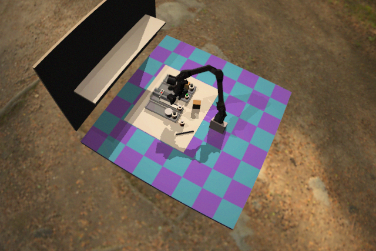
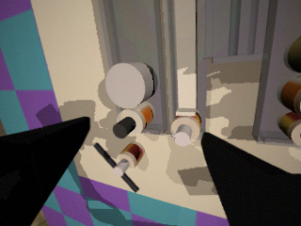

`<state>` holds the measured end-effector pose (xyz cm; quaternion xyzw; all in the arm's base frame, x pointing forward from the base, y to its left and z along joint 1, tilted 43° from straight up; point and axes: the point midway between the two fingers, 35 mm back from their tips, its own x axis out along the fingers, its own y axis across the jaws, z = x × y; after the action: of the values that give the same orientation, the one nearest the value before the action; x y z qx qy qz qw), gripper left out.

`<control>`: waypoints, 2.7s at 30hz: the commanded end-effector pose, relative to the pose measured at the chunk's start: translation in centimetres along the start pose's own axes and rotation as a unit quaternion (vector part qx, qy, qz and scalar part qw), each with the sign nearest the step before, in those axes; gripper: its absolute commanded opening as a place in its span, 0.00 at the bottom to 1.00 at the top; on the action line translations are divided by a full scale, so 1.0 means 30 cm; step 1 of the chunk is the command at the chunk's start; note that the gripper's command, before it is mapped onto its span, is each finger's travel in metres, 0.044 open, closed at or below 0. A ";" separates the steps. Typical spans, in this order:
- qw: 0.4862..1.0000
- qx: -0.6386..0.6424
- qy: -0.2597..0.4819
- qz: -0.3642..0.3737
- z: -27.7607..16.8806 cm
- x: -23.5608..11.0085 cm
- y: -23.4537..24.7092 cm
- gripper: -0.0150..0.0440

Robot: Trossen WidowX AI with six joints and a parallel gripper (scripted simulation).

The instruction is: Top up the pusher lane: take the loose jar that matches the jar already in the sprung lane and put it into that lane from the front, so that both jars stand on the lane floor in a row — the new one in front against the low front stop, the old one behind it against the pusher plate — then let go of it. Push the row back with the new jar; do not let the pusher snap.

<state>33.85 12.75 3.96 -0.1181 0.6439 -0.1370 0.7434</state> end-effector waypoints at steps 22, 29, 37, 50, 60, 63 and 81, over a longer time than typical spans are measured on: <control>0.978 -0.105 0.006 -0.179 -0.419 0.223 0.172 1.00; 0.978 -0.105 0.006 -0.179 -0.419 0.285 0.146 1.00; 0.978 -0.105 0.006 -0.179 -0.418 0.308 0.138 1.00; 0.978 -0.105 0.005 -0.179 -0.416 0.372 0.113 1.00; 0.978 -0.105 0.005 -0.180 -0.416 0.384 0.108 0.73; 0.978 -0.105 0.005 -0.180 -0.416 0.384 0.108 0.60; 0.979 -0.105 0.006 -0.177 -0.424 0.226 0.185 0.25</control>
<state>22.49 13.27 -7.87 -0.3141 0.6318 -0.2042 0.6786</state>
